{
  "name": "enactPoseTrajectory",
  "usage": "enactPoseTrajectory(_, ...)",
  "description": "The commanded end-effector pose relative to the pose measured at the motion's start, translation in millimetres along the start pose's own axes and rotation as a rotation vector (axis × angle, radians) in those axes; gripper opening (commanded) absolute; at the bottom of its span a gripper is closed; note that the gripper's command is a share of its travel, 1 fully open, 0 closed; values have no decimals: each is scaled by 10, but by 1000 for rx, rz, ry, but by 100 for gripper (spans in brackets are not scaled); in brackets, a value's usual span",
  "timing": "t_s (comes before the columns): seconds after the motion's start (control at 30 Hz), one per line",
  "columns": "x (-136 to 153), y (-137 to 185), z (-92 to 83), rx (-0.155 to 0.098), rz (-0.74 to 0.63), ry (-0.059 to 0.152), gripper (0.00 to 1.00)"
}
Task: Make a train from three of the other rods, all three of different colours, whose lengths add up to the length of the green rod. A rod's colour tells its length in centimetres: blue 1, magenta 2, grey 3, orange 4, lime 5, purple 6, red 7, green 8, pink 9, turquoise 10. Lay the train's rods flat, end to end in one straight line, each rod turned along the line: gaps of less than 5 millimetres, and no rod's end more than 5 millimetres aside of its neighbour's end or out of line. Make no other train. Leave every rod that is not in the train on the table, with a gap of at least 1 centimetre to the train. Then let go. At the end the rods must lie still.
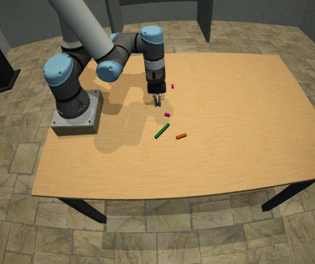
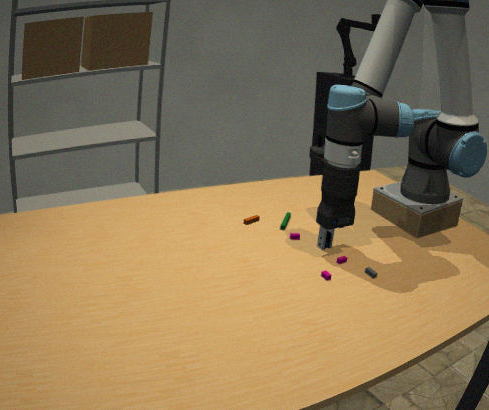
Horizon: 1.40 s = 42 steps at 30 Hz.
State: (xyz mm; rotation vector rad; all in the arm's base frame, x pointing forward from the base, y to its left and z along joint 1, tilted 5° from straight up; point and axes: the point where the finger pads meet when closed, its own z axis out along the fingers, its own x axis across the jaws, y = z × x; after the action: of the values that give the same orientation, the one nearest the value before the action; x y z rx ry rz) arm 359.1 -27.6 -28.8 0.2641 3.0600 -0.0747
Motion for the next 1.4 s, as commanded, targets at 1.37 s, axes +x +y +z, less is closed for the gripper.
enactPoseTrajectory(1.37,-3,0,-472,0,0,-1,54)
